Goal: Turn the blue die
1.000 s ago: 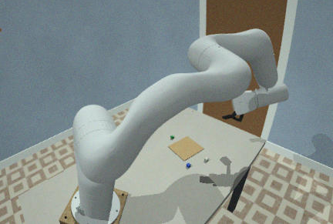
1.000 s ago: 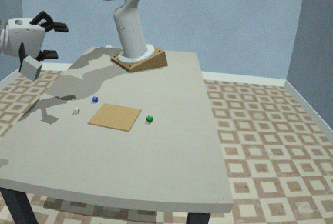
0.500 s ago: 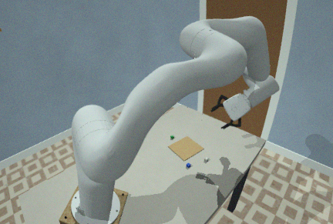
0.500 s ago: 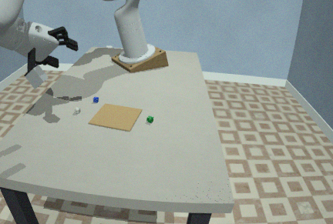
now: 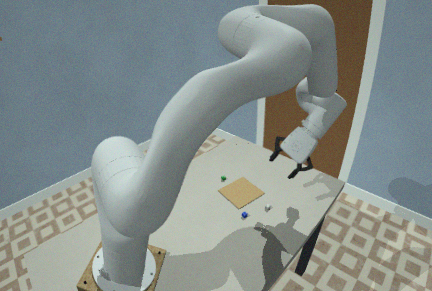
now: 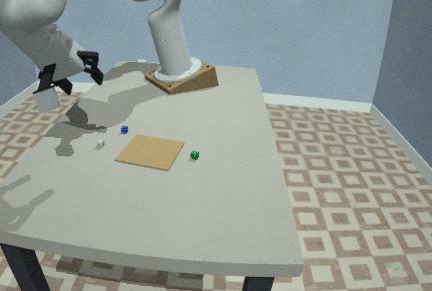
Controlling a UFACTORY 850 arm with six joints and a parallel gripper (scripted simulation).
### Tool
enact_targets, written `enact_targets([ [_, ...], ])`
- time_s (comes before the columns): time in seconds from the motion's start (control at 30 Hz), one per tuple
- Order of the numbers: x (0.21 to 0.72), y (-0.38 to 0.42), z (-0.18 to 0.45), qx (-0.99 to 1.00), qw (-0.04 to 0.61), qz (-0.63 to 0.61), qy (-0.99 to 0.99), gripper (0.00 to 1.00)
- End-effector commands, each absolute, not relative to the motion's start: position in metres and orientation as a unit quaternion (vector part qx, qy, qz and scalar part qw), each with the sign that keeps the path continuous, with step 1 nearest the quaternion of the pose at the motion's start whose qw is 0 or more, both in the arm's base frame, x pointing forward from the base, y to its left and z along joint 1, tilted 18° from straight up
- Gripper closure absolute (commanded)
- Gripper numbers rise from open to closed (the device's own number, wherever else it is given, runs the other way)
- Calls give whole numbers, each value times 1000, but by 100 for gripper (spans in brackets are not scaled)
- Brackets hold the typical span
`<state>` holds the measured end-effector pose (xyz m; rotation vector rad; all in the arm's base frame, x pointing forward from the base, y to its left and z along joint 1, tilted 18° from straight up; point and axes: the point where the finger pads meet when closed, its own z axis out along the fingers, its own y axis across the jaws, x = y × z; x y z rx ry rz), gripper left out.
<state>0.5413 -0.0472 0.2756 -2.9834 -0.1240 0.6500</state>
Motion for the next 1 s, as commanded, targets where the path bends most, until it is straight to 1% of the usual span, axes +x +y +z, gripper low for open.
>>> enact_targets([
  [0.0, 539, -56, 266, -985, -15, 169, -26, 0],
  [0.03, 539, -56, 266, -985, -15, 169, -26, 0],
  [0.1, 538, -61, 260, -990, -49, 134, -22, 0],
  [0.27, 538, -64, 255, -992, -80, 92, -21, 0],
  [0.47, 538, -63, 249, -993, -114, 14, -26, 0],
  [0.53, 538, -60, 248, -992, -119, -11, -30, 0],
  [0.63, 538, -59, 248, -992, -120, -16, -31, 0],
  [0.73, 537, -49, 245, -989, -123, -69, -42, 0],
  [0.97, 534, -40, 244, -986, -118, -103, -50, 0],
])
